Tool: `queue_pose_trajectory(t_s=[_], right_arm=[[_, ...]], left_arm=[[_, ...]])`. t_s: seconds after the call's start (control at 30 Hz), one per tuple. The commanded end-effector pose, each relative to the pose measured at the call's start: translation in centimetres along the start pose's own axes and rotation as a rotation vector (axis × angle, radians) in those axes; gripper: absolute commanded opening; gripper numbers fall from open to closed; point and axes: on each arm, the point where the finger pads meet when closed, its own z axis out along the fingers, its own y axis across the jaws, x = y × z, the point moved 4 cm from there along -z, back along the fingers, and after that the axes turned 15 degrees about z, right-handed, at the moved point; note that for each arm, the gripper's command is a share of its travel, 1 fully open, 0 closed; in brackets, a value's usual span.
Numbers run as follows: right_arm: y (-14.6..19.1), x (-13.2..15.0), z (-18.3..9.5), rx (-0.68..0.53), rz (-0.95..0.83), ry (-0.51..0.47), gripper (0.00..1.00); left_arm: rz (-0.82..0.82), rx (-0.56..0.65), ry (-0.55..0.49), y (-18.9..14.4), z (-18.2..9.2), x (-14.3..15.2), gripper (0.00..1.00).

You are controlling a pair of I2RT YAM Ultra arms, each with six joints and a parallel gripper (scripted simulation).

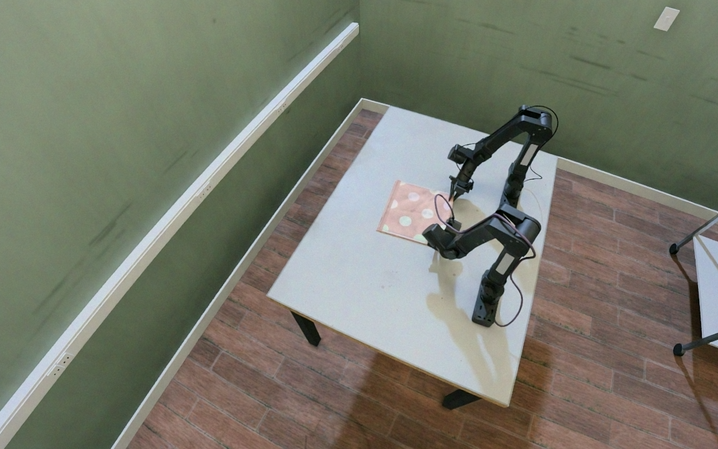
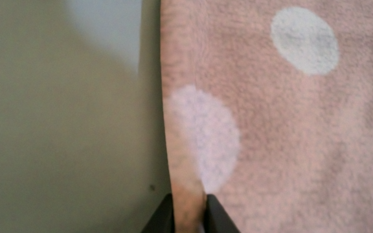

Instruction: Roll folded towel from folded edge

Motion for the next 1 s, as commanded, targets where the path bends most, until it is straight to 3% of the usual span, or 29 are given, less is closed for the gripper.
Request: queue_pose_trajectory(t_s=[0.0,0.43,0.97], right_arm=[[-0.7,0.34,0.05,0.01,0.006,0.022,0.14],[-1.0,0.37,0.17,0.01,0.006,0.022,0.07],[-1.14,0.04,-0.72,0.01,0.006,0.022,0.07]], left_arm=[[-0.019,0.011,0.019,0.17,0.1,0.64,0.14],[-0.019,0.011,0.019,0.32,0.18,0.75,0.1],[-0.019,0.011,0.019,0.62,-0.71,0.54,0.09]])
